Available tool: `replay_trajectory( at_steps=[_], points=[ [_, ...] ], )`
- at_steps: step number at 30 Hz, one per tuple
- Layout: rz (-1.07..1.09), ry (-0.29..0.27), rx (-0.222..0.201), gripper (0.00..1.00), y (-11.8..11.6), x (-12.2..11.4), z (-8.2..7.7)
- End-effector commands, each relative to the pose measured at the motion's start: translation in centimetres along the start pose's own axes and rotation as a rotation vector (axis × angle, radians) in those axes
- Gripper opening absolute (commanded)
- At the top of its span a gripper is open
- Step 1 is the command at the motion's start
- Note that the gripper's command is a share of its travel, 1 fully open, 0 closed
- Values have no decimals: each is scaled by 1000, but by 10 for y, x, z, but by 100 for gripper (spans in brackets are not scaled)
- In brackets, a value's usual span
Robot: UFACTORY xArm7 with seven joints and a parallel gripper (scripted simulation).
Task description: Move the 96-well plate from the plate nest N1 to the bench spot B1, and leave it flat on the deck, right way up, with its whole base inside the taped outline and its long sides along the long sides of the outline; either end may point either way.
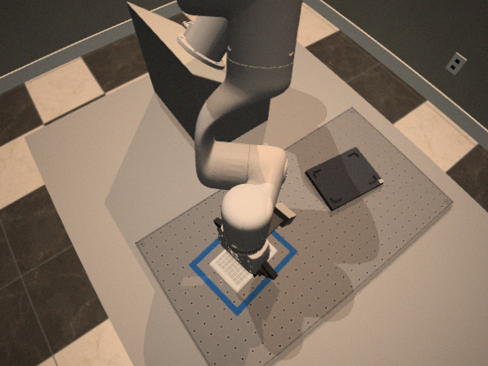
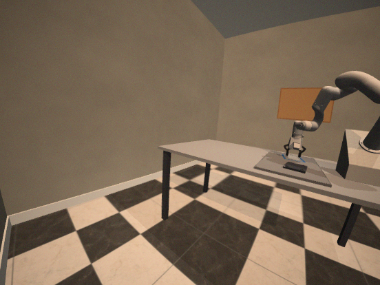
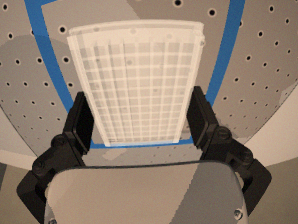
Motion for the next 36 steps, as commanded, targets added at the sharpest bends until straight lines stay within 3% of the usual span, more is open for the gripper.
replay_trajectory(
  at_steps=[1, 10, 11, 36],
  points=[
    [0, -4, -3, 0, 1, -1, -1],
    [0, -4, -3, 0, 1, -1, 0],
    [0, -4, -3, 100, 1, -1, 1],
    [0, -4, -3, 100, 1, -1, 1]
  ],
)
Point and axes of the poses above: the point where the finger pads meet when closed, its own z axis out along the fingers, its own y axis across the jaws, x = y × z, the point moved 9 cm from there along -z, back along the fingers, and after that the axes turned 3 degrees about -z, right-handed, at the moved point
